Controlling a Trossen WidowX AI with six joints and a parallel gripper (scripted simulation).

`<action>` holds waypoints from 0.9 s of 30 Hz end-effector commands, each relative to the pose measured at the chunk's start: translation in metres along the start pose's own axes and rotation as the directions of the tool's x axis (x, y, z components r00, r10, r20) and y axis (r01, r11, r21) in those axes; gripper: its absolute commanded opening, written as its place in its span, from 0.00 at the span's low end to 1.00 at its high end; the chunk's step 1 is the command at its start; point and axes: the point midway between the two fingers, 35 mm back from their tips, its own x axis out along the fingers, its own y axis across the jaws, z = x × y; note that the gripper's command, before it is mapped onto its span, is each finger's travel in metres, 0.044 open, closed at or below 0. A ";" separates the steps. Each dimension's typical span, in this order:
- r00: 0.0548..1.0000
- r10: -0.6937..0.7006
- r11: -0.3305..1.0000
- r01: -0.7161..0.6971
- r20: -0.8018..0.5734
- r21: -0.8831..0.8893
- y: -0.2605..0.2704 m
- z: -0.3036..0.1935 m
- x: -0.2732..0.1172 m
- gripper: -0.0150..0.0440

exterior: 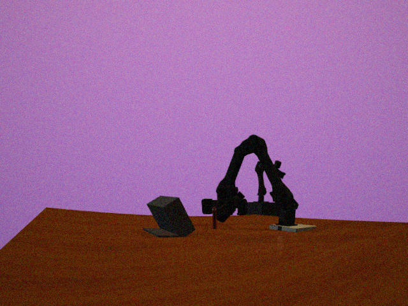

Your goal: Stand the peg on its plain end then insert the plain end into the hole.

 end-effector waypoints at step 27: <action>1.000 0.000 1.000 0.000 0.000 0.000 0.000 0.000 0.000 0.47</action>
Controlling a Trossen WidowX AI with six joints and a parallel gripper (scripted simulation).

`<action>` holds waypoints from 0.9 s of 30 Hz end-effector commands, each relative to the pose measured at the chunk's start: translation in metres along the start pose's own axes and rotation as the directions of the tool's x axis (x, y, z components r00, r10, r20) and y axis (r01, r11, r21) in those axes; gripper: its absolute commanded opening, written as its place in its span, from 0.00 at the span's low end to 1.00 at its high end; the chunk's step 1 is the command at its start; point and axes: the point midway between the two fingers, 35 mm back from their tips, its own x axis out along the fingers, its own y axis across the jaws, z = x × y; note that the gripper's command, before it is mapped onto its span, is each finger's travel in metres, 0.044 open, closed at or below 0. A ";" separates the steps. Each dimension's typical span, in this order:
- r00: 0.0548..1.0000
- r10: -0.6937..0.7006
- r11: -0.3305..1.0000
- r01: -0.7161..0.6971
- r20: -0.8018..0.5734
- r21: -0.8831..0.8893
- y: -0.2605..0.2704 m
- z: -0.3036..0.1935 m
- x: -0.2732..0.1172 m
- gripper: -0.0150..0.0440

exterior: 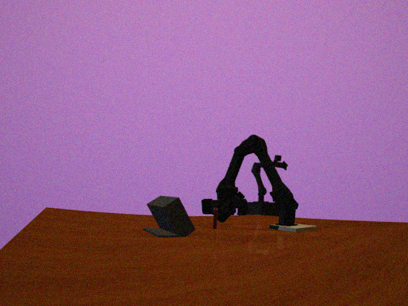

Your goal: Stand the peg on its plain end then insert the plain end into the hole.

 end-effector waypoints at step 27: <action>0.999 -0.046 0.999 0.045 -0.019 -0.009 -0.009 0.093 -0.019 1.00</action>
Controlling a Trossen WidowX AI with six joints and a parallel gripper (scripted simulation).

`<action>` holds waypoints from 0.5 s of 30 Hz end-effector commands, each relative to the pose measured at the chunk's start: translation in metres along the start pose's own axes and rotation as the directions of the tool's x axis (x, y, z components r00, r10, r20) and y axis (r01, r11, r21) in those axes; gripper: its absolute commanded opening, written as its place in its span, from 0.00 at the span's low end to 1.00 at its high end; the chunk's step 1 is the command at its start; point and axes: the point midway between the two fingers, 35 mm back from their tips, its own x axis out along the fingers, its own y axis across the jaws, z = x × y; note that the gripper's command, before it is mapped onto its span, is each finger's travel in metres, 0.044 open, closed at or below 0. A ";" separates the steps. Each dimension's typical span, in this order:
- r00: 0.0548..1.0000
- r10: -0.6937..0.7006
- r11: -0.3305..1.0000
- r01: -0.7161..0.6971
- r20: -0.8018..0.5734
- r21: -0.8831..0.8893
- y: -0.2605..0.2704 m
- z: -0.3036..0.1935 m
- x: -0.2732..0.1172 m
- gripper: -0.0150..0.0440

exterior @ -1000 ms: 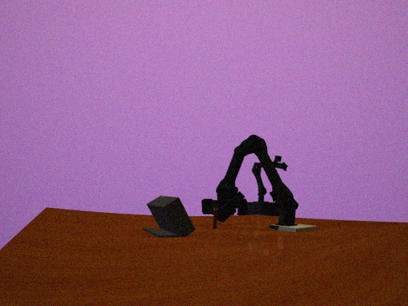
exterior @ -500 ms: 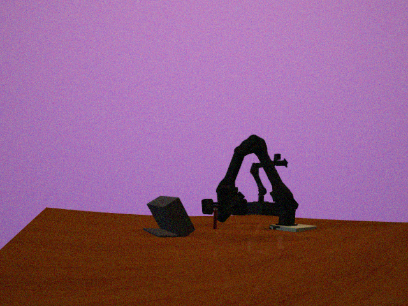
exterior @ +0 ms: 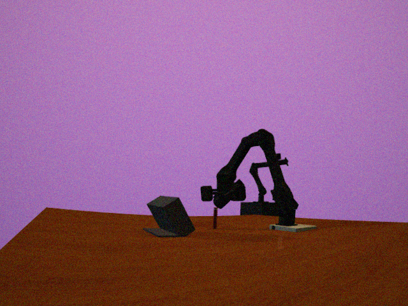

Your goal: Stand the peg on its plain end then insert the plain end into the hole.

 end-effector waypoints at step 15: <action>0.991 0.040 0.999 -0.039 -0.125 0.008 0.026 0.094 -0.006 1.00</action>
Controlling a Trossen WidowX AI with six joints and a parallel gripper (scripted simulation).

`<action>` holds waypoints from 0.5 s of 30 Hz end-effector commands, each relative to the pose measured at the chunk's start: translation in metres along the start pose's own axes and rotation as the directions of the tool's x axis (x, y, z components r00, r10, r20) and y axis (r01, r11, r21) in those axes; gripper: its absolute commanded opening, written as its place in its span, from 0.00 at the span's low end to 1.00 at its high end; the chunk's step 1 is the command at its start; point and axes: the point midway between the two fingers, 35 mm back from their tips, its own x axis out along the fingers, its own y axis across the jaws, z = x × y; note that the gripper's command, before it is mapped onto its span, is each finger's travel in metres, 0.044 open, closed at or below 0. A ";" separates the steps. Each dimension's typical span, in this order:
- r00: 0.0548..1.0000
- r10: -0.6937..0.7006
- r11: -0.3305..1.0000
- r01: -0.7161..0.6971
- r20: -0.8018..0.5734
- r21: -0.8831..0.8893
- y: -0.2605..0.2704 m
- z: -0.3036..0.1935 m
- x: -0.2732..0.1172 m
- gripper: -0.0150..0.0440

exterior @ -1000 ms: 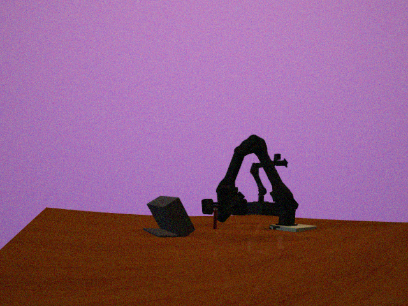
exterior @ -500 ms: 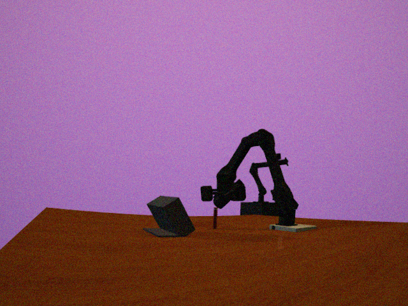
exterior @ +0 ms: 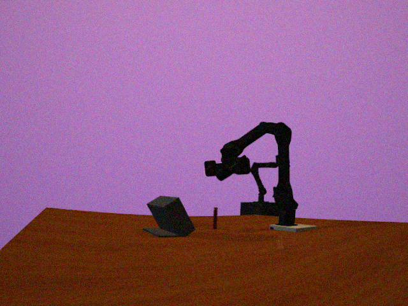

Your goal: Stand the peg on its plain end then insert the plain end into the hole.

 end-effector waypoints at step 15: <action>0.847 0.246 0.969 -0.222 -0.472 0.108 0.023 -0.038 0.030 1.00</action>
